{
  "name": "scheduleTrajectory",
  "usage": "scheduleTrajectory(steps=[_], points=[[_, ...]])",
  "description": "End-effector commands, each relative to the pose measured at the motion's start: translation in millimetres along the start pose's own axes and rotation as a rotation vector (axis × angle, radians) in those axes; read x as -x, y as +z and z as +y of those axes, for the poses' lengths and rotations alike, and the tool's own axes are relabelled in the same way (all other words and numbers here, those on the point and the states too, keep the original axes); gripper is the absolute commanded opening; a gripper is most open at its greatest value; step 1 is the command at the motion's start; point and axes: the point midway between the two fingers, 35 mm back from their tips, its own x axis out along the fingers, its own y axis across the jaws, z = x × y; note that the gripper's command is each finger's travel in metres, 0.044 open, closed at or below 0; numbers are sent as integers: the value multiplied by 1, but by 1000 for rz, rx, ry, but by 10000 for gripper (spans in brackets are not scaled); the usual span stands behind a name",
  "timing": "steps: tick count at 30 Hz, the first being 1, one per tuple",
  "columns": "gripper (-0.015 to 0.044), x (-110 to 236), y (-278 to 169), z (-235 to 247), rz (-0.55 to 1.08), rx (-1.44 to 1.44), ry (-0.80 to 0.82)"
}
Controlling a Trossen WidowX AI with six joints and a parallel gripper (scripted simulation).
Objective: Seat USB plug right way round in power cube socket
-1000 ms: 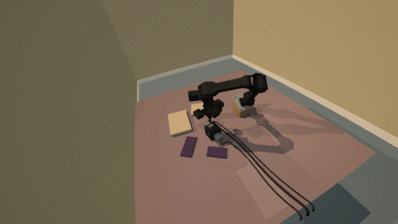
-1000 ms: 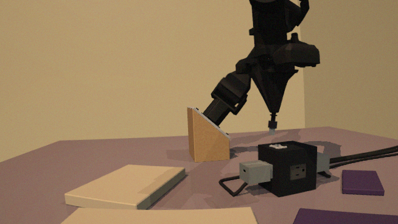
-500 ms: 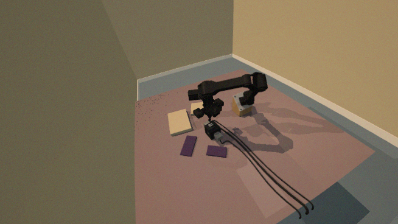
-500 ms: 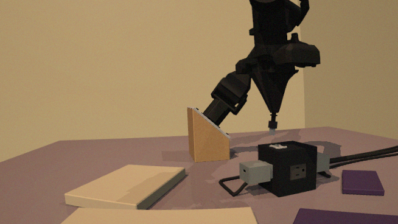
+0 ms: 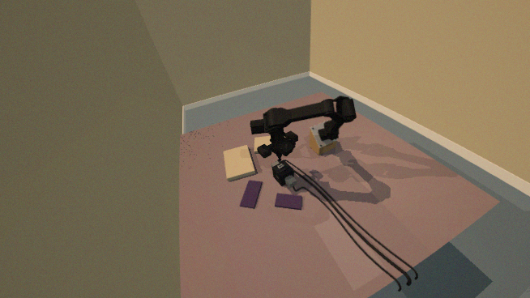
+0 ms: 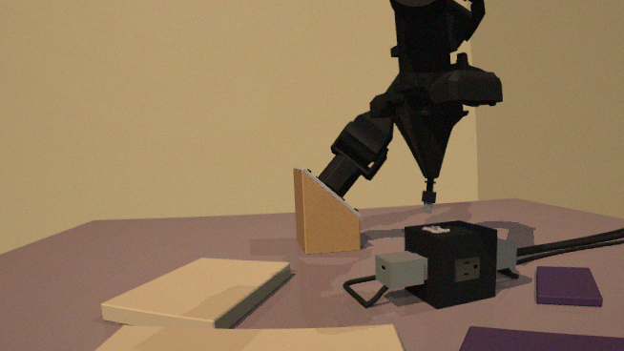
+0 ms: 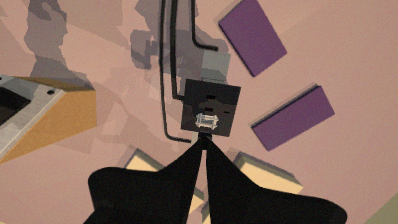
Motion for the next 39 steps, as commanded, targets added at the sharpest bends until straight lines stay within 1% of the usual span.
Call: scheduleTrajectory(steps=[1, 39], points=[[0, -1, 0, 0, -5, -3, -1], [0, -5, 2, -1, -31, -10, -1]])
